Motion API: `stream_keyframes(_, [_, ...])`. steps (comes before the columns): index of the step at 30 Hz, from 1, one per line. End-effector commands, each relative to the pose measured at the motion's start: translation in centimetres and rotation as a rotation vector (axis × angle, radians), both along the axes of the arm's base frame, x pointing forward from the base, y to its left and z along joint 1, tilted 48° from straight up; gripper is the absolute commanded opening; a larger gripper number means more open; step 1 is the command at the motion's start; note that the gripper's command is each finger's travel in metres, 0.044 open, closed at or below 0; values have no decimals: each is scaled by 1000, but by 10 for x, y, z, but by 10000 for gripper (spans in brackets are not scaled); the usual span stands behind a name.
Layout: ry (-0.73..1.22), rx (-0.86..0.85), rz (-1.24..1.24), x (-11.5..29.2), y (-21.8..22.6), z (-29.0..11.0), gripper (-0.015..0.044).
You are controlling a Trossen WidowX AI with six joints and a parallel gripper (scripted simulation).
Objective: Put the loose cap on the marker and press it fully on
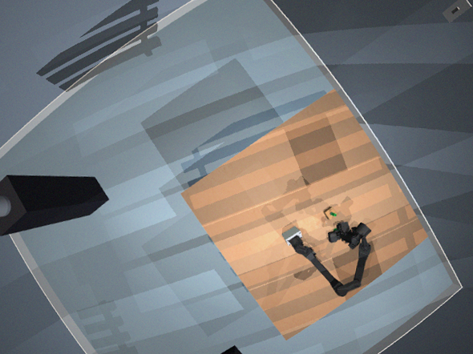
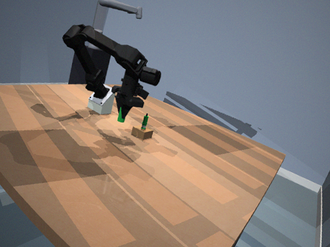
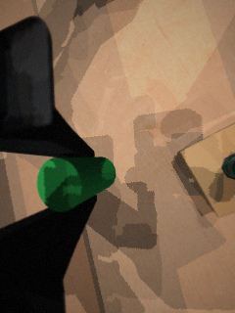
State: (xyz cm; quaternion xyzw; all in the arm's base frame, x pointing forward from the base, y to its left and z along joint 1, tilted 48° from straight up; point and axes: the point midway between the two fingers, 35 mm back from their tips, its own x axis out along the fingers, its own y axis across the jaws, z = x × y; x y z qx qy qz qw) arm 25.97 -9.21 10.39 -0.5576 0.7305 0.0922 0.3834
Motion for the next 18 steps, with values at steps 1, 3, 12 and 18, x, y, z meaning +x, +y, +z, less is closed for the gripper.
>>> stream_keyframes(1, [-12, 7, -2, 7, 8, 1, 0])
stream_keyframes(3, [-13, 10, -2, 11, 13, 0, 0])
stream_keyframes(12, [-14, 17, 0, 27, 38, -8, 0])
stream_keyframes(18, [-15, 20, -1, 36, 55, -14, 0])
